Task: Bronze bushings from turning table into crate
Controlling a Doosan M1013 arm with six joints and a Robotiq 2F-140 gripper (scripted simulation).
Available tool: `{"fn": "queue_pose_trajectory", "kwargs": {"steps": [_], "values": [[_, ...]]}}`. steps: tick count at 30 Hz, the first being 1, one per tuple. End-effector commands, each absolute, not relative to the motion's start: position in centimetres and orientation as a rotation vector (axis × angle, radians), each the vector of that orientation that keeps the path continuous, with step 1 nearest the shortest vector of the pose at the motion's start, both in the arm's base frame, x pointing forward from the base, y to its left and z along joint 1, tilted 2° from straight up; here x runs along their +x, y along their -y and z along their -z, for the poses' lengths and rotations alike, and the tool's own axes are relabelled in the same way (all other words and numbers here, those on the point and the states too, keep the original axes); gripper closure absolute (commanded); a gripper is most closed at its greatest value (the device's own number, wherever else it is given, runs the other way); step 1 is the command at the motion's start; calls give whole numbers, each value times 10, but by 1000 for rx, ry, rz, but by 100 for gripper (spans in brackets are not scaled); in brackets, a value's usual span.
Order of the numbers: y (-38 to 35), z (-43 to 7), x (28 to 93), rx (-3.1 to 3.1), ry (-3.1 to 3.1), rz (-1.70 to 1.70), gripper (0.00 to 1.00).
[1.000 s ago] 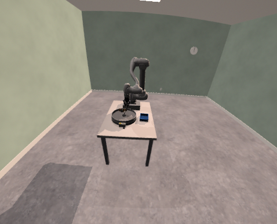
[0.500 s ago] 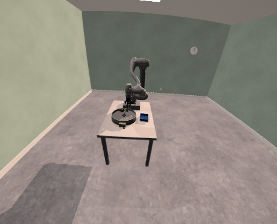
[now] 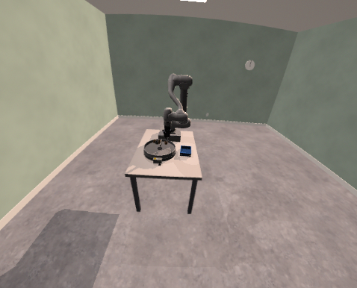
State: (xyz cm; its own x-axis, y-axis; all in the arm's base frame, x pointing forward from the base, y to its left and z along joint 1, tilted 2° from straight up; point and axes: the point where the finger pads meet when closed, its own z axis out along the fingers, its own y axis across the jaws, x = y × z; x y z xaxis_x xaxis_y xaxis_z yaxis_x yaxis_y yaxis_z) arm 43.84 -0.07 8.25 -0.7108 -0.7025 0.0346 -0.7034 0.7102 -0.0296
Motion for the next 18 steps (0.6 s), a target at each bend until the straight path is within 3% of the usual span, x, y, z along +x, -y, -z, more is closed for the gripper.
{"fn": "queue_pose_trajectory", "kwargs": {"steps": [1, 18], "values": [[-9, -82, 442, 1424, 2778, -43, 100], [-41, -81, 451, 2114, 2288, -33, 100]]}}
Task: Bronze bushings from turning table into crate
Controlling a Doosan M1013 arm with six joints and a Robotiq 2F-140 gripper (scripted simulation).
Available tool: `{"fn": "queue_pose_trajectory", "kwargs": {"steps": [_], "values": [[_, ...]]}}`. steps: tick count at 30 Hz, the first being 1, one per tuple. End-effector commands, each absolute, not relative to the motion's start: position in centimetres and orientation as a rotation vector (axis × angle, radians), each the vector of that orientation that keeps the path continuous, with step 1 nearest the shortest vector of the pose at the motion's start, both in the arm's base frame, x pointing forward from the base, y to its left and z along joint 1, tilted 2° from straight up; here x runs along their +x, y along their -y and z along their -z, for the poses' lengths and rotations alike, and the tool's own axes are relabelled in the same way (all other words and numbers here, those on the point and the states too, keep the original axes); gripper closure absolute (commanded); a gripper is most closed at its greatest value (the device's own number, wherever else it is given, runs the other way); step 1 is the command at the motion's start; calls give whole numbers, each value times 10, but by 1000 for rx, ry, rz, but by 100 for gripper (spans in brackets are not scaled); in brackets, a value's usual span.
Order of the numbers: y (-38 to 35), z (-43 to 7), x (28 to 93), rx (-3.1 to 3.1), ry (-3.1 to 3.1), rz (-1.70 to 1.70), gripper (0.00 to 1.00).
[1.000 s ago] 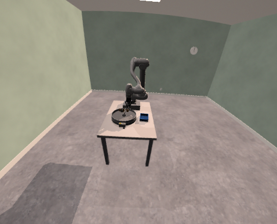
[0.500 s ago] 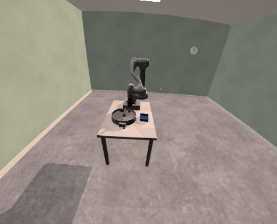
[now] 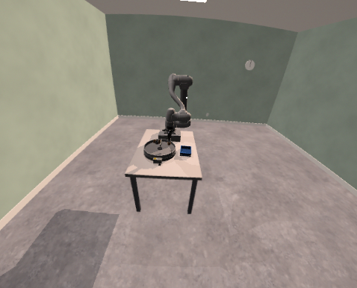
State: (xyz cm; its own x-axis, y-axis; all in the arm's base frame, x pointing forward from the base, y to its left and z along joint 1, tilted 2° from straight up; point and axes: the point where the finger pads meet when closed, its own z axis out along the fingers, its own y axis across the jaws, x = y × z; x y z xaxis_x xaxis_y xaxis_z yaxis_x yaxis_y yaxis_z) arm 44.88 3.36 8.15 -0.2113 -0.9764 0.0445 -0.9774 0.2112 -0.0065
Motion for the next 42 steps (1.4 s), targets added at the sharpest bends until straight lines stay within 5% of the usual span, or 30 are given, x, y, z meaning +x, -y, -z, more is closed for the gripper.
{"fn": "queue_pose_trajectory", "kwargs": {"steps": [1, 42], "values": [[-43, -81, 451, 2152, 2253, -32, 100], [-128, -78, 463, 3074, 458, 0, 100]]}}
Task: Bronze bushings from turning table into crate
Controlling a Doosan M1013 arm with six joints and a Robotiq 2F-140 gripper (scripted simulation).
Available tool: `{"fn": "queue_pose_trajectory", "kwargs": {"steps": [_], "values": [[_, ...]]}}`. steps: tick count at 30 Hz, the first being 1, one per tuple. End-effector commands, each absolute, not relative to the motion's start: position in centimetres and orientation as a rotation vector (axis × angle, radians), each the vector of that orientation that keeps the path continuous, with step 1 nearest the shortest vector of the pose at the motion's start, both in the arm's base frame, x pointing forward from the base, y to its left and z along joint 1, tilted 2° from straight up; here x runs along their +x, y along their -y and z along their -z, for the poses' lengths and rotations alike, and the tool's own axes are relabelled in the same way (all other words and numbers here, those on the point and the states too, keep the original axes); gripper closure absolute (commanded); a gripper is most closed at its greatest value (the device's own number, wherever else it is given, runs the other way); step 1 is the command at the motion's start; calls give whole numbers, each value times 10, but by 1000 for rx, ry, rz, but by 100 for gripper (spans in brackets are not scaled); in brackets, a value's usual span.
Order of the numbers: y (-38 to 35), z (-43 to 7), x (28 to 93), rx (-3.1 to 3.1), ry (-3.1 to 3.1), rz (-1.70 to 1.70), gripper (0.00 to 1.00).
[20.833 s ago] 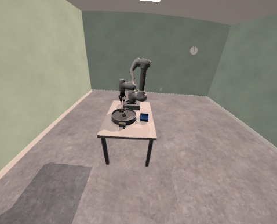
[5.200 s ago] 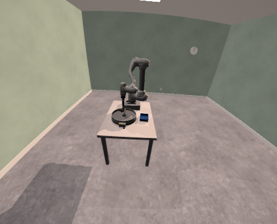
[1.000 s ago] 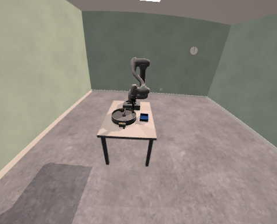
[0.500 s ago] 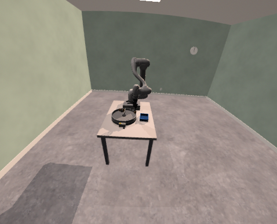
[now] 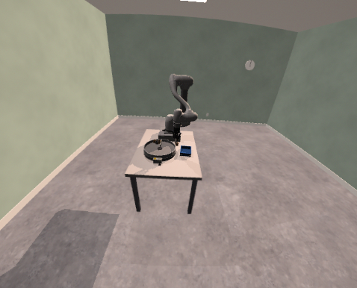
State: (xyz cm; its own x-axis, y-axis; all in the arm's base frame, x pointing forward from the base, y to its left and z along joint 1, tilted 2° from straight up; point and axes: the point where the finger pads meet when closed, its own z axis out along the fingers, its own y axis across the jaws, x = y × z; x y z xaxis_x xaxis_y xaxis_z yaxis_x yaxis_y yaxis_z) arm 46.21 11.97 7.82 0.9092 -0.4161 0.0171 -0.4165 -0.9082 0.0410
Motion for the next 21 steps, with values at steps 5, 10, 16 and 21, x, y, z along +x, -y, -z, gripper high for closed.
{"fn": "queue_pose_trajectory", "kwargs": {"steps": [5, 10, 16, 21], "values": [[-139, -77, 463, 3101, 207, 5, 100], [-149, -77, 463, 3108, -27, 9, 100], [-163, -76, 463, 3090, -335, 14, 100], [-169, -76, 462, 3070, -488, 17, 100]]}}
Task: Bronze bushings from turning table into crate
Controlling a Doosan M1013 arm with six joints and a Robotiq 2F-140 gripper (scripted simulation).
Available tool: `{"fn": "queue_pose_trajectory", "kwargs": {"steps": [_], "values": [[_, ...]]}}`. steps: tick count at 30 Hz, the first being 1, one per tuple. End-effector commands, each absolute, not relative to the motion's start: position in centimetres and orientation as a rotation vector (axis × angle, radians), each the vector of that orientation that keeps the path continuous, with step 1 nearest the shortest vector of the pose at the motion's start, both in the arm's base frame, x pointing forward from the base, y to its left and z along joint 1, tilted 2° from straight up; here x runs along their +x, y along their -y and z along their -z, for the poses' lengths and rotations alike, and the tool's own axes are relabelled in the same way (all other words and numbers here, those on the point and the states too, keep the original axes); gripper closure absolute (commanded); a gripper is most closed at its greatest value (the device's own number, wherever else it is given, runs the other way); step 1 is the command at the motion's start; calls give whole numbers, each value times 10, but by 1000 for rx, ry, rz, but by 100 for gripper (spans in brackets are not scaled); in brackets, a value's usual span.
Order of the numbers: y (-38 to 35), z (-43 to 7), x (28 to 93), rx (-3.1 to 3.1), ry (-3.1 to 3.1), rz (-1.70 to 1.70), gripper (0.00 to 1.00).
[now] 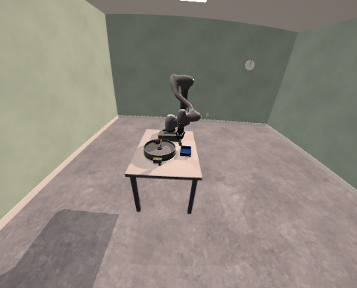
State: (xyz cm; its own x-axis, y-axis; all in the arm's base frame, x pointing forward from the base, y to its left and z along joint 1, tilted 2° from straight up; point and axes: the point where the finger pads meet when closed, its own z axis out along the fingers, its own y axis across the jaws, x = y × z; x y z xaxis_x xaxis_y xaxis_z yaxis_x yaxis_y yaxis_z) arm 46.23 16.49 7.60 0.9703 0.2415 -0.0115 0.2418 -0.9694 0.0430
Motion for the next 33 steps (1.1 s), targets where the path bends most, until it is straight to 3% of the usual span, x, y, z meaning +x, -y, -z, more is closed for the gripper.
{"fn": "queue_pose_trajectory", "kwargs": {"steps": [1, 33], "values": [[-176, -75, 462, 3044, -631, 19, 100], [-244, -72, 452, 2383, -2009, 43, 100]]}}
